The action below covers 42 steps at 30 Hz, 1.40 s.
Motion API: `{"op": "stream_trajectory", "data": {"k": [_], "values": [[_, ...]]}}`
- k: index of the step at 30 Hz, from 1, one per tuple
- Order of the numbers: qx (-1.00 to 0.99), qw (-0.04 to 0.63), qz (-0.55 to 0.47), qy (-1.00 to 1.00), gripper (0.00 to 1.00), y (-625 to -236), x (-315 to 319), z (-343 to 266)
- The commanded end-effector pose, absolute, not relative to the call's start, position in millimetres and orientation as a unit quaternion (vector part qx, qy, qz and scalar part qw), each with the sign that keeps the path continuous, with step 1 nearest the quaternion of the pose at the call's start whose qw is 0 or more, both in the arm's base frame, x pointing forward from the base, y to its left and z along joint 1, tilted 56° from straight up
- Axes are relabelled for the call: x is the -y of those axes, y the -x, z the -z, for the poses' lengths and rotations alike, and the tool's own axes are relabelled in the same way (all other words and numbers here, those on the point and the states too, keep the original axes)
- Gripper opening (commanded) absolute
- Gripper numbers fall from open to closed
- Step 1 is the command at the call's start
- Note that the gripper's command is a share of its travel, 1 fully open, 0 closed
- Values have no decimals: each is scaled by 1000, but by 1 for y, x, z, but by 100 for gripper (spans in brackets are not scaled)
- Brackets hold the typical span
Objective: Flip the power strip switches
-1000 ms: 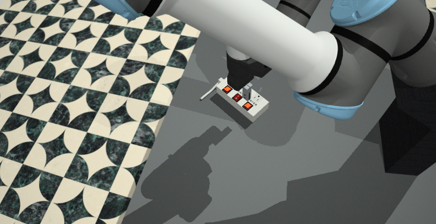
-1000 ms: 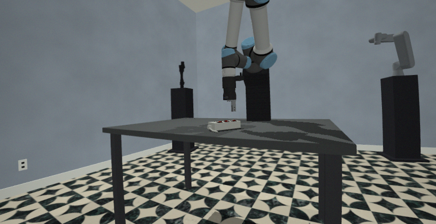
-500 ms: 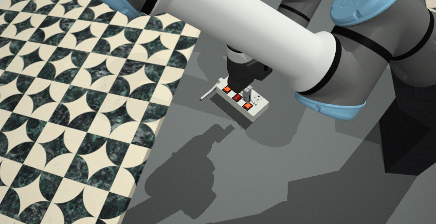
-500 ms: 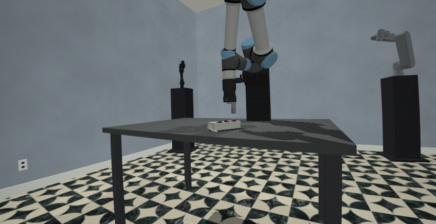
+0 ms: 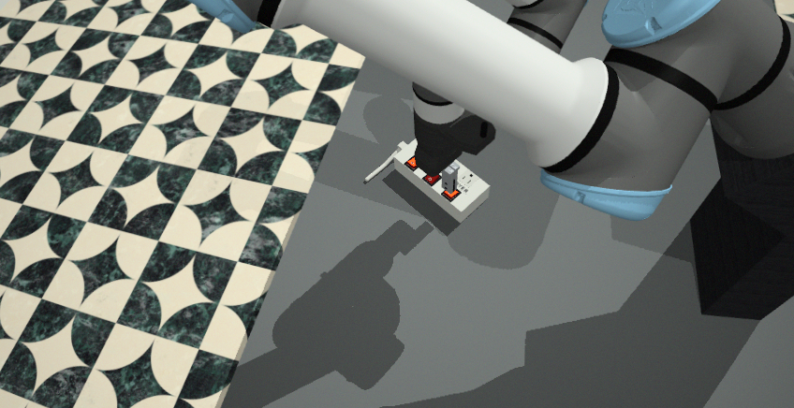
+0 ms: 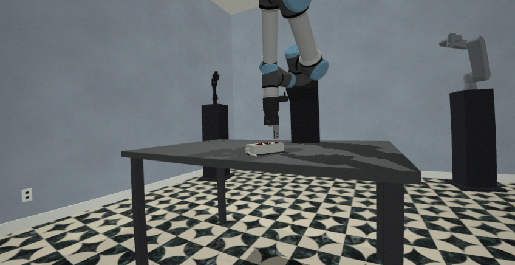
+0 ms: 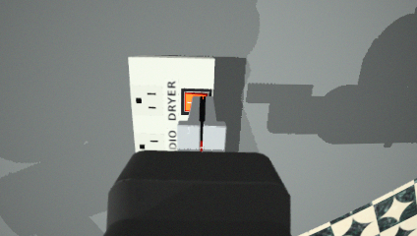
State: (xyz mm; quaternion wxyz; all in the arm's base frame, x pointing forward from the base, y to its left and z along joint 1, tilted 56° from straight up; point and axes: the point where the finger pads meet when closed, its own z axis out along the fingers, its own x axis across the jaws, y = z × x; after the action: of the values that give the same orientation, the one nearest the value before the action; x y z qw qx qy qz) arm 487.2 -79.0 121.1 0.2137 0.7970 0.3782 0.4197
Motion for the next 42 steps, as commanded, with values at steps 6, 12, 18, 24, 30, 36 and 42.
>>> {"op": "stream_trajectory", "data": {"k": [6, 12, 18, 24, 30, 36, 42], "values": [[-378, 214, -420, -797, 0, -495, 79, -116], [-378, 214, -420, -797, 0, -496, 79, -115], [-378, 214, -420, -797, 0, -497, 79, -114], [-378, 214, -420, -797, 0, -497, 79, -114], [-378, 214, -420, -797, 0, -497, 79, -114], [-378, 214, -420, -797, 0, -497, 79, -114], [-378, 214, -420, -797, 0, -497, 79, -114]]}}
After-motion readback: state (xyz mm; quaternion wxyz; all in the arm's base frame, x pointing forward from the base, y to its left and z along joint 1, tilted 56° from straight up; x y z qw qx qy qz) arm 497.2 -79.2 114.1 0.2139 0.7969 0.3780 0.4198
